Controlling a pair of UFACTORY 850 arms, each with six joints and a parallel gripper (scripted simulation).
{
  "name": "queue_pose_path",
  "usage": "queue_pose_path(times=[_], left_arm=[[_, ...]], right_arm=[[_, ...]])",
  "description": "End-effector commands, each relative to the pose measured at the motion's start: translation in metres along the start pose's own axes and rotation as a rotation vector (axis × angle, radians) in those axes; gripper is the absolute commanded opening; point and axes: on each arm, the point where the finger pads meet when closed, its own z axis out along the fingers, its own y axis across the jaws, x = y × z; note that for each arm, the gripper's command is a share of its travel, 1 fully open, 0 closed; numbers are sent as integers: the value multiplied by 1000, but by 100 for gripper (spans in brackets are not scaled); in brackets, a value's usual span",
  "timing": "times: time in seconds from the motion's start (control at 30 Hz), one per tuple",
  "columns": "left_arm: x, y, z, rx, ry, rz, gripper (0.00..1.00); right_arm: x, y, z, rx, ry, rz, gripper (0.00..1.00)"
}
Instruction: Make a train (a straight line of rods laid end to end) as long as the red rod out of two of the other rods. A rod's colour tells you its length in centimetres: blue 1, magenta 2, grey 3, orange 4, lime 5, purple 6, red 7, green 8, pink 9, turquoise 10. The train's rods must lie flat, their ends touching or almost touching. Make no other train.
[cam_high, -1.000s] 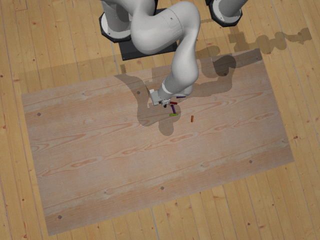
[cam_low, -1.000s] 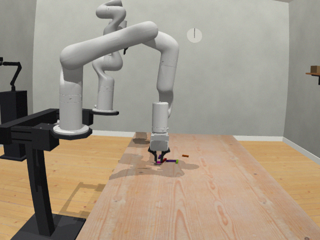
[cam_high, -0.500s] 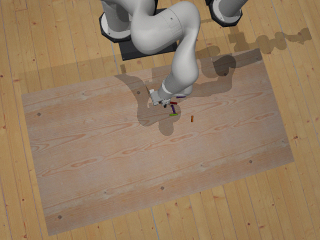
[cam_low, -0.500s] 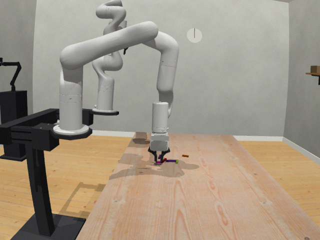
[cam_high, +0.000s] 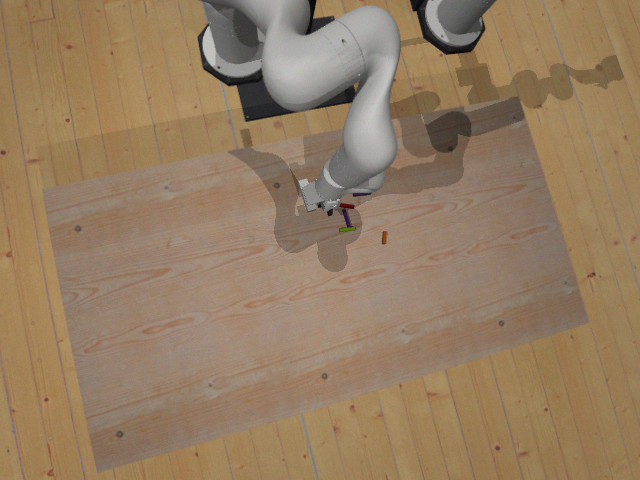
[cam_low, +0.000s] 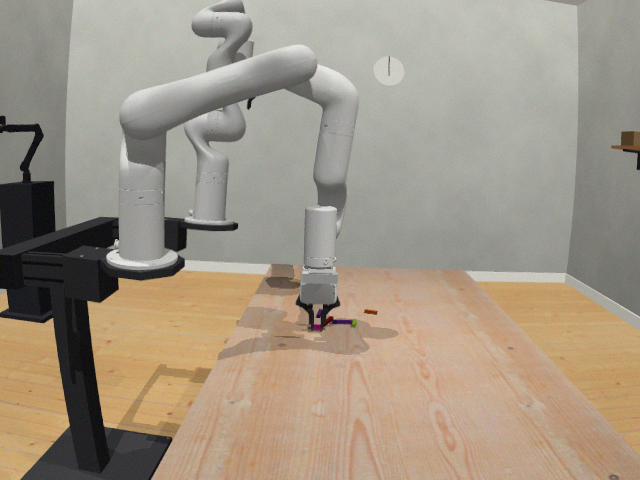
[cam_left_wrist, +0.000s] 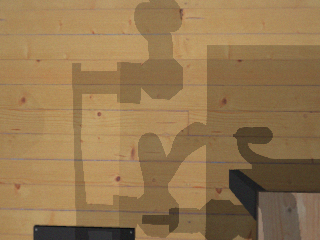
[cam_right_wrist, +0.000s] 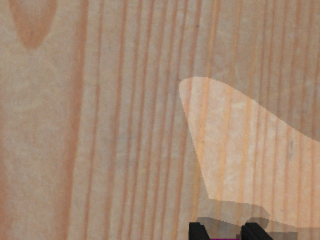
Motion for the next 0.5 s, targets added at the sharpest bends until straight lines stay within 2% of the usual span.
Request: queue_pose_path(times=[0.0, 0.47], left_arm=[[0, 0, -1, 0, 2, 0, 100], [0, 0, -1, 0, 2, 0, 100]], right_arm=[[0, -1, 4, 2, -1, 0, 17], [0, -1, 5, 2, -1, 0, 17]])
